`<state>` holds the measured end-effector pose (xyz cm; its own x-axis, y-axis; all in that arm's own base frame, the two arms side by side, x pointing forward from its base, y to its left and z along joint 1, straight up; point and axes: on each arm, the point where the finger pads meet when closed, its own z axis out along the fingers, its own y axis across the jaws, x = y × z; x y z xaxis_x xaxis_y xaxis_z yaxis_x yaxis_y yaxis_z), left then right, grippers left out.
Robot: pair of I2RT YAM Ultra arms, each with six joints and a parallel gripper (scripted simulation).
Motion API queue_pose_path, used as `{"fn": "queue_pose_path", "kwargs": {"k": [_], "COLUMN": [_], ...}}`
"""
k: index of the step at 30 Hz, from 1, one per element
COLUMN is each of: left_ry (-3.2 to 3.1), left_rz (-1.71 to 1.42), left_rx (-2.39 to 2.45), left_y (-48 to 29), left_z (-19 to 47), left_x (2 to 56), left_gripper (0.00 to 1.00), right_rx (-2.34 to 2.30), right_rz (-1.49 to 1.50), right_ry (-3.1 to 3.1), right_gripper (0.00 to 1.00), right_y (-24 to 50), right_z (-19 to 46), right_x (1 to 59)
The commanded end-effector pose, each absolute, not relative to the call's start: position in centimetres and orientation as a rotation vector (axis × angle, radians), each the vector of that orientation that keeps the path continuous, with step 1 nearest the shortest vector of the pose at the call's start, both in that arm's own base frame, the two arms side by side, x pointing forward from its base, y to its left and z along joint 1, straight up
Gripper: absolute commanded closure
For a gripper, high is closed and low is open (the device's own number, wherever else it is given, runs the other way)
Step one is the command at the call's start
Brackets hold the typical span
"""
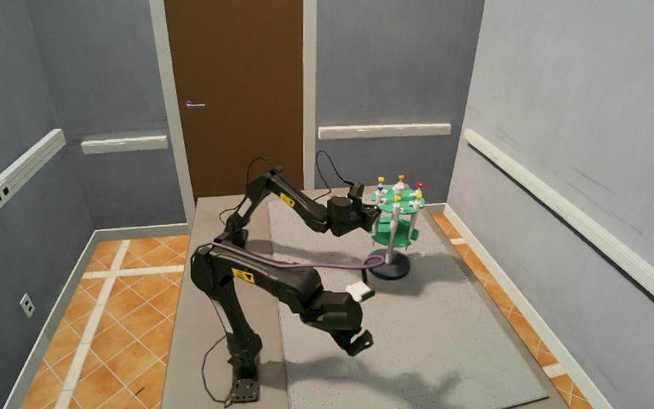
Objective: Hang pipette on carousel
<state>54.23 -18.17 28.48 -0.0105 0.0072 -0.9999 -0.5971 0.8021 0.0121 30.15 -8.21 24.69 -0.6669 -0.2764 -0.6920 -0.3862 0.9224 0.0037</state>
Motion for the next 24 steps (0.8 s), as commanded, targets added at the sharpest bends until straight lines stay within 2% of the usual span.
{"fn": "queue_pose_path", "kwargs": {"k": [1,24], "left_ry": [1.499,1.506], "left_rz": [0.5,0.518], "left_rx": [-0.522,-0.519], "left_y": [-17.9,-17.9], "left_z": [29.2,27.6], "left_x": [54.1,54.0], "left_gripper": [0.88,0.88], "right_rx": [-0.471,-0.471], "right_rz": [0.185,0.185], "right_ry": [2.31,2.31], "right_gripper": [0.0,0.0], "right_y": [-8.5,-8.5], "right_z": [25.3,25.3], "right_x": [30.5,30.5]}}
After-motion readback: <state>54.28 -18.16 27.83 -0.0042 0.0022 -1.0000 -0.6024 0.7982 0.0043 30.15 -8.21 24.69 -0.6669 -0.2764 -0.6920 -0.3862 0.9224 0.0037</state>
